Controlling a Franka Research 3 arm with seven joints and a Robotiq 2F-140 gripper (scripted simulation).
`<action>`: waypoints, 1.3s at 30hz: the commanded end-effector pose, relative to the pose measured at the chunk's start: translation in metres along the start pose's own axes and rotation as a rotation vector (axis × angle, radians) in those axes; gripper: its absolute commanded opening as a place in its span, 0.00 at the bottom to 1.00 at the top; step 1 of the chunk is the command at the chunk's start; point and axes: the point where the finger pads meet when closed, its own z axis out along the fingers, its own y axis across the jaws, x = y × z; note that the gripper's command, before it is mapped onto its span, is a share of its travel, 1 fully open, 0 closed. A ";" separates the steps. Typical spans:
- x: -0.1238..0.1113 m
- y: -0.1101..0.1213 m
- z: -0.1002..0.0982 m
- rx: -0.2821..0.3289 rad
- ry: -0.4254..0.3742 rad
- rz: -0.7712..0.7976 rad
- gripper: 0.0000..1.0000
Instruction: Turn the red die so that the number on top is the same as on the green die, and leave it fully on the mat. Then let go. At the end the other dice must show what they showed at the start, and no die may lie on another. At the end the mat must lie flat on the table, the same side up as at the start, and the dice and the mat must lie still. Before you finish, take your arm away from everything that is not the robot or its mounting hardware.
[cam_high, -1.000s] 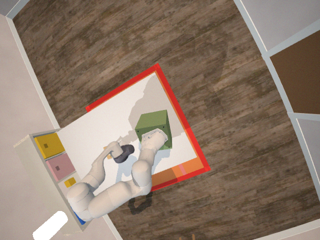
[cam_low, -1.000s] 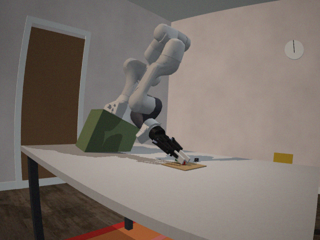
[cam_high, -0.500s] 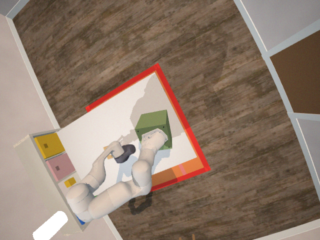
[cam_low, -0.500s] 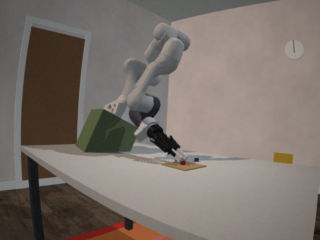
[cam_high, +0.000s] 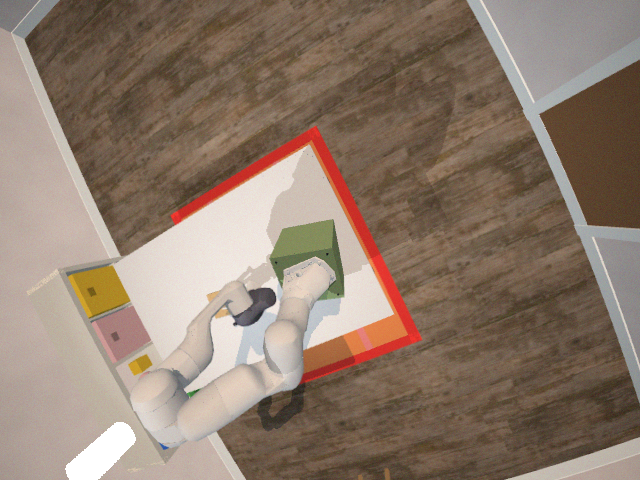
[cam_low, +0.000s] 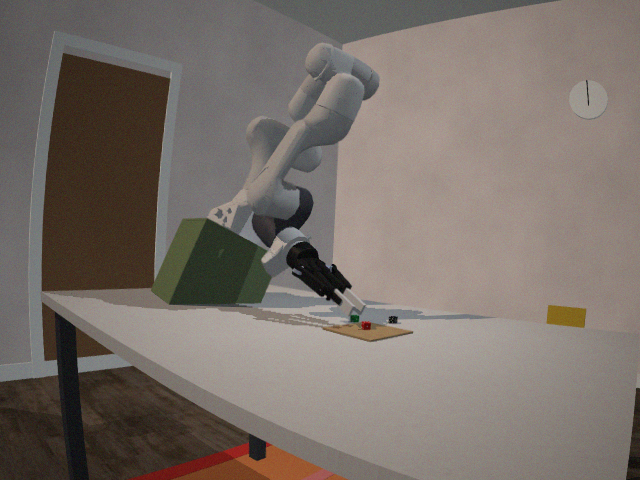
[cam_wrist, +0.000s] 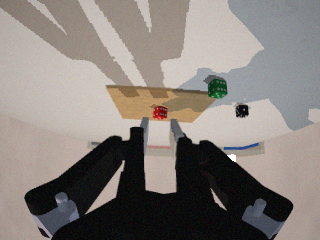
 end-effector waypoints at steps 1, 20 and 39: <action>-0.004 0.002 0.000 -0.008 -0.009 -0.002 0.19; -0.016 0.092 0.011 -0.367 0.133 0.233 0.19; -0.011 0.142 -0.008 -0.596 0.425 0.342 0.19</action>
